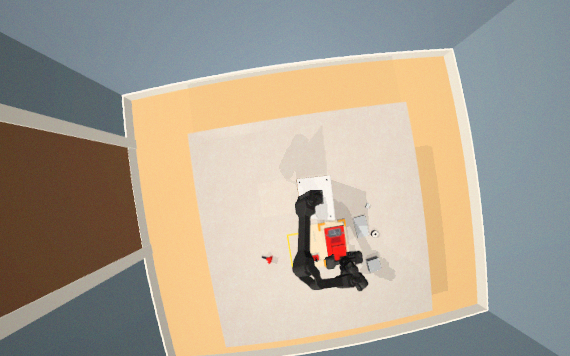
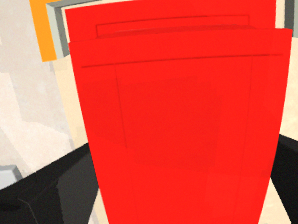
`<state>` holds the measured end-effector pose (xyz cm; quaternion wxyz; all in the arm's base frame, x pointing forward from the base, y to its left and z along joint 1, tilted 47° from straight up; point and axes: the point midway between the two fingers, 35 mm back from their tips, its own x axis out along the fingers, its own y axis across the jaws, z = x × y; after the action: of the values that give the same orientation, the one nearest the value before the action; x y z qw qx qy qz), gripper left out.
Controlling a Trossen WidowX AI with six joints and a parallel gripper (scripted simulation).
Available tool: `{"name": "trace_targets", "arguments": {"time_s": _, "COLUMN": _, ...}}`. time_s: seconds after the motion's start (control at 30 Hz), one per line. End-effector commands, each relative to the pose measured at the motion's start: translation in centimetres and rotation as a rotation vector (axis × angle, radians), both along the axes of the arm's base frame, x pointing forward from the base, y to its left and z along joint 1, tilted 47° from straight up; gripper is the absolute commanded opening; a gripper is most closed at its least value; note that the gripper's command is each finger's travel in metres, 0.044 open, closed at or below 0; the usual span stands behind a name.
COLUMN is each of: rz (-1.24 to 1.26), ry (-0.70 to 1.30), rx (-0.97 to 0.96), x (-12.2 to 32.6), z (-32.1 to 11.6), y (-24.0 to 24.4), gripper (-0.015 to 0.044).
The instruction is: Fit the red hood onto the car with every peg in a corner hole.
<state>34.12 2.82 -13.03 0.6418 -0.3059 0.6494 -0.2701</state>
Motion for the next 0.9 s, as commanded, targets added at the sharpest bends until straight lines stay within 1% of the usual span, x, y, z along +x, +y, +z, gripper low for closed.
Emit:
{"name": "trace_targets", "arguments": {"time_s": 0.0, "rz": 0.004, "ry": 0.001, "rx": -0.003, "x": 0.03, "z": 0.01, "y": -0.07, "gripper": 0.0}}
{"name": "trace_targets", "arguments": {"time_s": 0.87, "rz": 0.004, "ry": 0.001, "rx": -0.003, "x": 0.11, "z": -0.82, "y": -0.95, "gripper": 0.0}}
